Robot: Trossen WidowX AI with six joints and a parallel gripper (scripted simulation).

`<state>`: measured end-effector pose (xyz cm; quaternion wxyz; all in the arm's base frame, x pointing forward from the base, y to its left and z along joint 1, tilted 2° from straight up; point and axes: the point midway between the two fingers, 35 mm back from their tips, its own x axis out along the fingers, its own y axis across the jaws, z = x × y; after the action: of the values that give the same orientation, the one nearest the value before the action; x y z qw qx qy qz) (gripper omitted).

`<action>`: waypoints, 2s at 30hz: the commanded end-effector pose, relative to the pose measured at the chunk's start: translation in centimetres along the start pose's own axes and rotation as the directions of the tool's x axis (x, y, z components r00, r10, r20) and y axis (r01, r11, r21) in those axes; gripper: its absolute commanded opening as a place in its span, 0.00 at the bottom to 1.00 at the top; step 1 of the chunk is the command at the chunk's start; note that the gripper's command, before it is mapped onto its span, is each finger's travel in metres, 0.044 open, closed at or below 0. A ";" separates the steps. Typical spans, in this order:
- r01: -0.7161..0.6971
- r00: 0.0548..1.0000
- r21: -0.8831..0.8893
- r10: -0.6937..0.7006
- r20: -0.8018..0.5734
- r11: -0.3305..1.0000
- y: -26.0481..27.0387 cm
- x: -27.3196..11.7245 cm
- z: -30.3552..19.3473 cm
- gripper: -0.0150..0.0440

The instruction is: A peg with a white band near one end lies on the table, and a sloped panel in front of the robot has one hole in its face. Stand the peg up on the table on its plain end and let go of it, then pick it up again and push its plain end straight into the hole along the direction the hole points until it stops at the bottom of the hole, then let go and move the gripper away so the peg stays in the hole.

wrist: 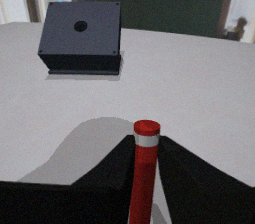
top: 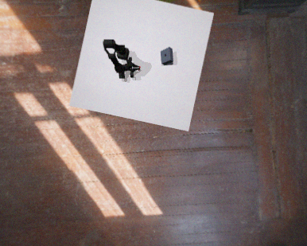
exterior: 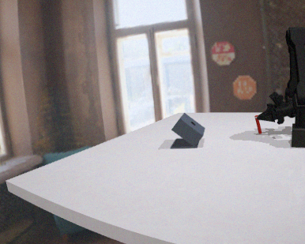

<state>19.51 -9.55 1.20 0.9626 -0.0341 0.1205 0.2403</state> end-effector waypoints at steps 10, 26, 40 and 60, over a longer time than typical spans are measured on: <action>0.001 1.000 0.000 -0.001 0.000 1.000 0.0 0.1 -0.4 0.34; 0.007 1.000 0.006 -0.007 0.009 1.000 0.0 -0.4 -0.6 0.34; 0.017 0.999 0.011 -0.017 0.028 1.000 0.0 -0.7 -0.8 0.34; 0.033 0.998 0.020 -0.034 0.055 0.999 0.1 -1.1 -1.0 0.34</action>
<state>18.41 -10.10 0.75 0.9700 -0.0197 0.0946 0.2231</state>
